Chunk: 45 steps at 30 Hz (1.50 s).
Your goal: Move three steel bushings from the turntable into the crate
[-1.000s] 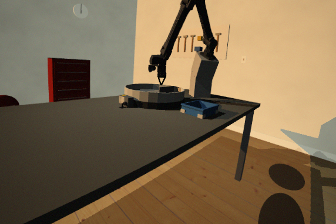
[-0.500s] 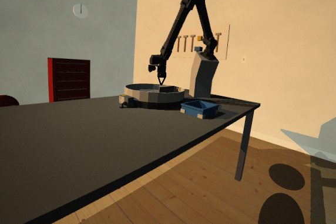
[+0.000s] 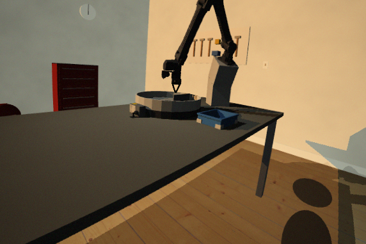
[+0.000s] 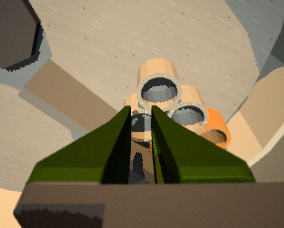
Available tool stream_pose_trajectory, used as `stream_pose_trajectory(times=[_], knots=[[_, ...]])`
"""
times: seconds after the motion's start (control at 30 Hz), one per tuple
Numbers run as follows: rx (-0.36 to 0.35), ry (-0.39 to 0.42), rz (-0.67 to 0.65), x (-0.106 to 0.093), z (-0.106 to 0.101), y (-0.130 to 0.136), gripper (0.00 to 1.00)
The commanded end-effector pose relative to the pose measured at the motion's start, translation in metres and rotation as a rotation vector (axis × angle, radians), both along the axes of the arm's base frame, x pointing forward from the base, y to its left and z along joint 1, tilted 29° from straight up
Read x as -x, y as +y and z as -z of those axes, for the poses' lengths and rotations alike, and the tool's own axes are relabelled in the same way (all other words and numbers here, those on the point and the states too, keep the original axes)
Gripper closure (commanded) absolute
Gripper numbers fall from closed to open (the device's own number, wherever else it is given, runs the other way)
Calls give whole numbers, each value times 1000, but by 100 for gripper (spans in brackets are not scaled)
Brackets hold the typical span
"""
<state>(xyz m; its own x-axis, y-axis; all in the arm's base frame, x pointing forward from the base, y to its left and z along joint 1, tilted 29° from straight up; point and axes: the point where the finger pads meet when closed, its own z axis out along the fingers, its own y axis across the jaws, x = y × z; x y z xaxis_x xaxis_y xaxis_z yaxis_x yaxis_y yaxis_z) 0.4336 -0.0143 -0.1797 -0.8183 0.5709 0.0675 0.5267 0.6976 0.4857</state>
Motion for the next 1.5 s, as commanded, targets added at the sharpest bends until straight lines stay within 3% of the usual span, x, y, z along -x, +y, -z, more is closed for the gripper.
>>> stream_pose_trajectory(times=[0.0,1.27,1.47], knots=[[3,-3,0,1,-2,4,88],[4,-5,2,-1,-2,2,88],[2,5,-3,0,7,7,88]])
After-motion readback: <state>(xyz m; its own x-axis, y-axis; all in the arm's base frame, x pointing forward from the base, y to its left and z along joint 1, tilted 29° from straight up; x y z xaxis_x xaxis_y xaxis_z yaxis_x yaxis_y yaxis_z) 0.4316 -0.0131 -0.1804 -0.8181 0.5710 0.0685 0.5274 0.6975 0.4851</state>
